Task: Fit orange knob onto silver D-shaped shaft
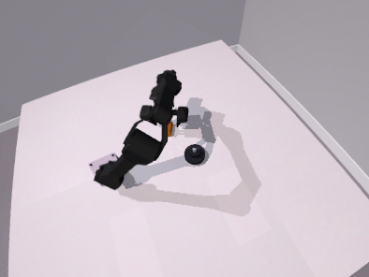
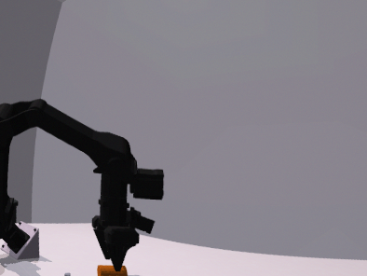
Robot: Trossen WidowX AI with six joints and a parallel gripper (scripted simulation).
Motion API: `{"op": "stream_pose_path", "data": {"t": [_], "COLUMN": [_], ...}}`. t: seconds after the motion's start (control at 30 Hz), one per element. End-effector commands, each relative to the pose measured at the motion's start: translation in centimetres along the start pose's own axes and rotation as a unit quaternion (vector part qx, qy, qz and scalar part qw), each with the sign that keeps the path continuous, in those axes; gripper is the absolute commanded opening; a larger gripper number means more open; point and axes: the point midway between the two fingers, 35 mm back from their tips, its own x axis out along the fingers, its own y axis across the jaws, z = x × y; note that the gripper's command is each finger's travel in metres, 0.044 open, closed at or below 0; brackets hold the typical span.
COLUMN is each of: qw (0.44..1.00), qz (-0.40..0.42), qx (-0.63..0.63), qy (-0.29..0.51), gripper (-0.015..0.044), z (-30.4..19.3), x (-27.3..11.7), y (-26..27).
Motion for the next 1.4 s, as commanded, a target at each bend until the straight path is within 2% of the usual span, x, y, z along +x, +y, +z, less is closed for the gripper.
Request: {"op": "stream_pose_path", "data": {"t": [0.0, 0.6, 0.87, 1.1, 1.37], "qw": [1.000, 1.000, 1.000, 1.000, 1.000], "qz": [-0.003, -0.004, -0.004, -0.004, -0.004], "qx": [-0.002, -0.002, -0.002, -0.002, -0.002], "qy": [0.000, 0.001, 0.001, 0.001, 0.001], "gripper": [0.0440, 0.0440, 0.0240, 0.0240, 0.0187], "z": [0.0, -0.1, -0.1, -0.1, -0.1], "x": [0.6, 3.2, 3.2, 3.2, 3.2], "y": [0.0, 0.0, 0.0, 0.0, 0.0]}}
